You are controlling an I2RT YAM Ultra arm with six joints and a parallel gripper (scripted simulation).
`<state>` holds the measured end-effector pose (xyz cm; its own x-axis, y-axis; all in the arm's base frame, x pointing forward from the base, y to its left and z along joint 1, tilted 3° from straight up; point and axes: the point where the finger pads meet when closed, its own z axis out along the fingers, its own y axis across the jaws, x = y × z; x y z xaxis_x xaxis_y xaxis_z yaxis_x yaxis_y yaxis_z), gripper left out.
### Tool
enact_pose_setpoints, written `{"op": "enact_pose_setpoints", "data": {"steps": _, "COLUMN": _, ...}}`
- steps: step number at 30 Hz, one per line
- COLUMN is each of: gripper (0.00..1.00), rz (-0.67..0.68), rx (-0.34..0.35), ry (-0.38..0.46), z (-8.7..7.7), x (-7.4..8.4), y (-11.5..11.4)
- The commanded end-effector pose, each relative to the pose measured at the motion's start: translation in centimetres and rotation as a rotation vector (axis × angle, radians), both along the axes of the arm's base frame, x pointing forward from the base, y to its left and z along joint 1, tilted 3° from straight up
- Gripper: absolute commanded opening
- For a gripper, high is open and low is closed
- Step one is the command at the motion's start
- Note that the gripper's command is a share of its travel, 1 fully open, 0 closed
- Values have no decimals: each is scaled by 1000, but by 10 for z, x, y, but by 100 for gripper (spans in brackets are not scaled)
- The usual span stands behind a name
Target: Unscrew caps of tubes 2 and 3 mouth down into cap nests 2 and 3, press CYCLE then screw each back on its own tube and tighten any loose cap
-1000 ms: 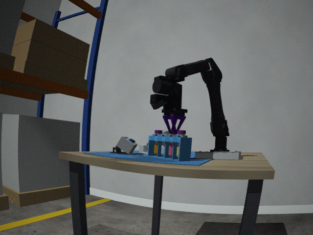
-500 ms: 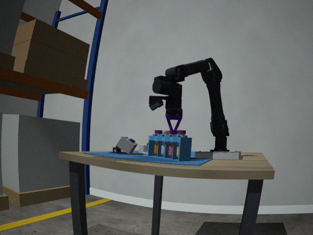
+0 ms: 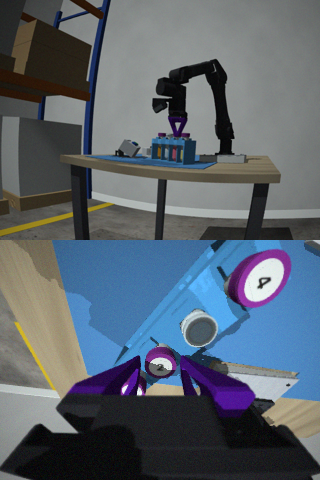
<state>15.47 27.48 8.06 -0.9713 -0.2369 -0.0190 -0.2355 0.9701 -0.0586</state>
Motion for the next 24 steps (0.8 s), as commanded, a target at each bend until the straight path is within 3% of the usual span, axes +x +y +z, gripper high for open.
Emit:
{"op": "enact_pose_setpoints", "data": {"steps": 1, "gripper": 49, "rz": -6, "rx": 13, "ry": -7, "z": 4, "x": 1, "y": 1}}
{"op": "enact_pose_setpoints", "data": {"steps": 4, "gripper": 49, "rz": -6, "rx": 13, "ry": -7, "z": 7, "x": 1, "y": 1}}
{"op": "enact_pose_setpoints", "data": {"steps": 18, "gripper": 49, "rz": -6, "rx": 13, "ry": -7, "z": 49, "x": -1, "y": 3}}
{"op": "enact_pose_setpoints", "data": {"steps": 24, "gripper": 49, "rz": -6, "rx": 13, "ry": -7, "z": 50, "x": -1, "y": 3}}
